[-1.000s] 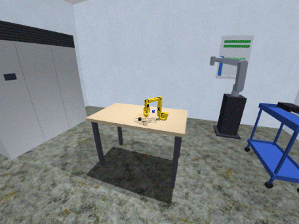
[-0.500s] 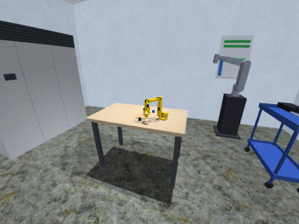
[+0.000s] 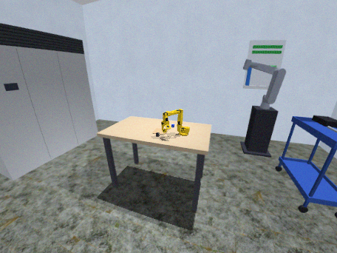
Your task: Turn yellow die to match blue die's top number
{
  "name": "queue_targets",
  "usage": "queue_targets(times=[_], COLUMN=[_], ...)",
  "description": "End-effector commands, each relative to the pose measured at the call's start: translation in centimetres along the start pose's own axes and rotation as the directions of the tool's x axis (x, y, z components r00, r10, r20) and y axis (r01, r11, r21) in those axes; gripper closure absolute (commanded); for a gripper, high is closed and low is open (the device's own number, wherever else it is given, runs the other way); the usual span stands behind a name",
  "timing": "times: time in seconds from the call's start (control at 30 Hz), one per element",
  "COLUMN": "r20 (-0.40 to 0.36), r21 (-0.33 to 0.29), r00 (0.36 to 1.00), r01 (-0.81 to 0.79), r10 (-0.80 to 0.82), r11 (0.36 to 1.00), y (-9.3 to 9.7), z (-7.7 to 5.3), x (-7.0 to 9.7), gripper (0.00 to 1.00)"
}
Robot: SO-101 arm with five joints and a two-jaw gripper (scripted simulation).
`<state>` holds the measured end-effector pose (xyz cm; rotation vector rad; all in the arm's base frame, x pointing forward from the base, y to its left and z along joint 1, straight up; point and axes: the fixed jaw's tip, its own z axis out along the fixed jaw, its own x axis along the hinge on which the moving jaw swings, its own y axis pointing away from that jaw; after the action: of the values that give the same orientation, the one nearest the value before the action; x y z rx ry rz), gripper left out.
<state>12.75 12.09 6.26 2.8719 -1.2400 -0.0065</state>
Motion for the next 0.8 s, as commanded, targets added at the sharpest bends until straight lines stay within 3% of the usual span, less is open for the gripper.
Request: queue_targets(times=[0.0,0.23,0.77], r20=[0.001,0.001,-0.001], r21=[0.074,0.074,0.074], r00=[1.000,1.000,0.987], r01=[0.009,0.030,0.158], r10=[-0.009,-0.030,-0.159], r11=[0.997,0.997,0.985], y=[-0.7,-0.2,3.0], z=[-1.1,-1.1,-0.2], x=[0.0,-0.4,-2.2], gripper=[1.00,1.00,1.00])
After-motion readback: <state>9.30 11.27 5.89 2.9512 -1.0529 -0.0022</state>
